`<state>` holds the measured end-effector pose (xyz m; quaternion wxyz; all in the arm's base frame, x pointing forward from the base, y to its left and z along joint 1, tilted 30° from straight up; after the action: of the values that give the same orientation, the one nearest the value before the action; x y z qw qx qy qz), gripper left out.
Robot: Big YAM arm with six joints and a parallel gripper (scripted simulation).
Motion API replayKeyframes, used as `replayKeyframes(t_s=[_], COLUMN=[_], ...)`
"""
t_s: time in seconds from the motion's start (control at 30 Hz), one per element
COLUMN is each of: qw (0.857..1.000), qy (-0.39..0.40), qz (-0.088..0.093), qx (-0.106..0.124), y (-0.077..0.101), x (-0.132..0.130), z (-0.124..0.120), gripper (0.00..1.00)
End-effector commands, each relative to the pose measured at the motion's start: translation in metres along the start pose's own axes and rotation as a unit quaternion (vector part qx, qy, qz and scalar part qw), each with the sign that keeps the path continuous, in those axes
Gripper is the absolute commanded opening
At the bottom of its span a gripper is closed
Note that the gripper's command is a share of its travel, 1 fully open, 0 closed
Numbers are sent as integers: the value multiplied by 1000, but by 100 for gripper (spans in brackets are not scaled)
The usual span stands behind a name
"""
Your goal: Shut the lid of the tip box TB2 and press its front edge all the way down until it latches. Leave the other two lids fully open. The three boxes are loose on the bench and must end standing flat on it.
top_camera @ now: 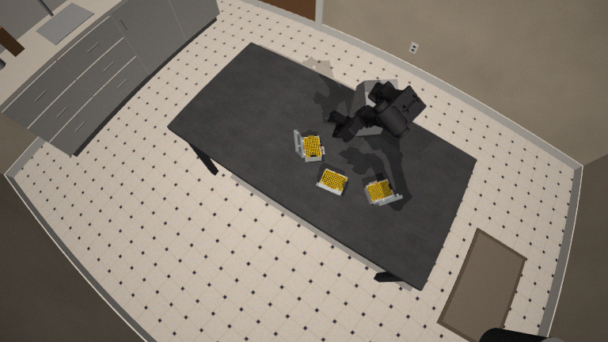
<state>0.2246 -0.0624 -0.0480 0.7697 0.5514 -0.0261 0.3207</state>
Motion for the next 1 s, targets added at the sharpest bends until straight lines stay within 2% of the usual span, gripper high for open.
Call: replayKeyframes(t_s=[0.0, 0.4, 0.43, 0.67, 0.77, 0.8, 0.9, 0.97], qw=[1000, 1000, 1000, 992, 984, 980, 969, 969], qy=[2, 2, 10, 74, 101, 106, 132, 132], qz=[-6, -6, 5, 47, 65, 65, 83, 83], qx=[2, 2, 7, 93, 129, 154, 189, 189], y=[4, 4, -1, -19, -27, -34, -44, -44], x=[-6, -6, -1, -5, -5, -10, -10, -10], z=[-2, -2, 12, 57, 78, 77, 97, 97], gripper=[0, 0, 0, 0, 0, 0, 0, 0])
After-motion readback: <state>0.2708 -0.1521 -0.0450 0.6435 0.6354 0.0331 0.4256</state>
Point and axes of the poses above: the point where the finger pads meet when closed, its own y axis back along the fingers, its own x axis across the jaws, z = x × y, the point moved 7 cm from there along y, back along the fingers, and after that the axes turned 15 degrees about y, right-handed, at the moved point
